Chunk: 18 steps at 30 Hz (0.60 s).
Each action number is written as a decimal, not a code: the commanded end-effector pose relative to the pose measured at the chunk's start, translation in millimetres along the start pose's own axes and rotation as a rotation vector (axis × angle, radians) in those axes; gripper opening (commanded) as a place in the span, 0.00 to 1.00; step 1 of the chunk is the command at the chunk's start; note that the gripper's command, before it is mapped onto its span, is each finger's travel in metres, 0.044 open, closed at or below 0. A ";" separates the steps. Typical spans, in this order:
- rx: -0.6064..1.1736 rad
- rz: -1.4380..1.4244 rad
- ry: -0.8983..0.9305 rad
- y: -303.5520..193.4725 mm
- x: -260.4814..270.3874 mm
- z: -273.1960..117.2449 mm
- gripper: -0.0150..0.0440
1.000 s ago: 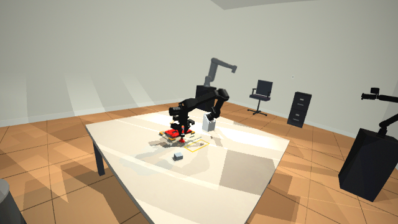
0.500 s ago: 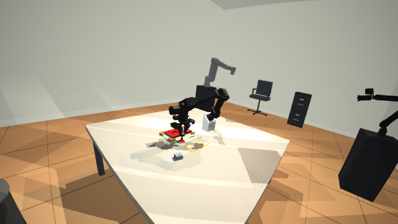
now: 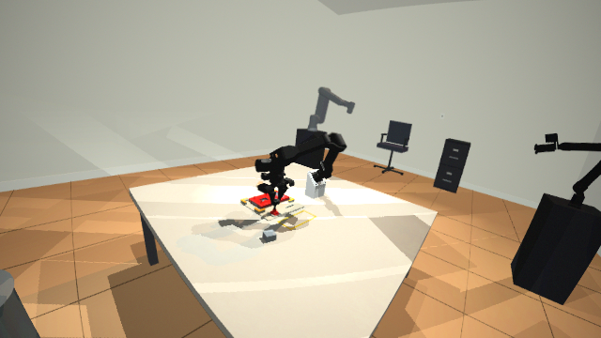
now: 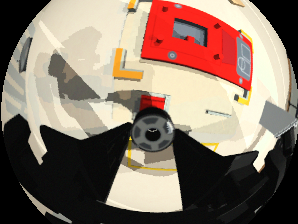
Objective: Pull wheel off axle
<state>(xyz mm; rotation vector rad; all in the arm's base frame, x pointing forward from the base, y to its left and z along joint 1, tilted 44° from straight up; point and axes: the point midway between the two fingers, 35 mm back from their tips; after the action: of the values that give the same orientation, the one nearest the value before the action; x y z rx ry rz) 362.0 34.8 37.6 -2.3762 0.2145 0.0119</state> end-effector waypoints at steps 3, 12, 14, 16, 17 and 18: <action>0.000 -0.007 0.004 -0.6 1.1 -3.2 0.25; 0.000 -0.006 0.005 -0.5 1.1 -8.4 0.25; 0.000 -0.006 0.005 -0.3 0.9 -14.6 0.25; -0.001 -0.006 0.005 0.0 0.0 -24.6 0.25; -0.001 -0.006 0.005 0.0 -1.0 -31.2 0.25; -0.001 -0.006 0.005 0.0 -2.3 -37.1 0.25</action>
<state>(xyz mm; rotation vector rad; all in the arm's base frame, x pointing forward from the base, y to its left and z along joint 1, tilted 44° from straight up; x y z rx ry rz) 357.0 22.1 52.3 -2.3690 0.2135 0.0281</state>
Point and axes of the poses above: the point midway between the two fingers, 35 mm back from their tips, its own z axis out along the fingers, its own x axis across the jaws, y = z × x, and after that the axes turned 12 degrees about z, right-handed
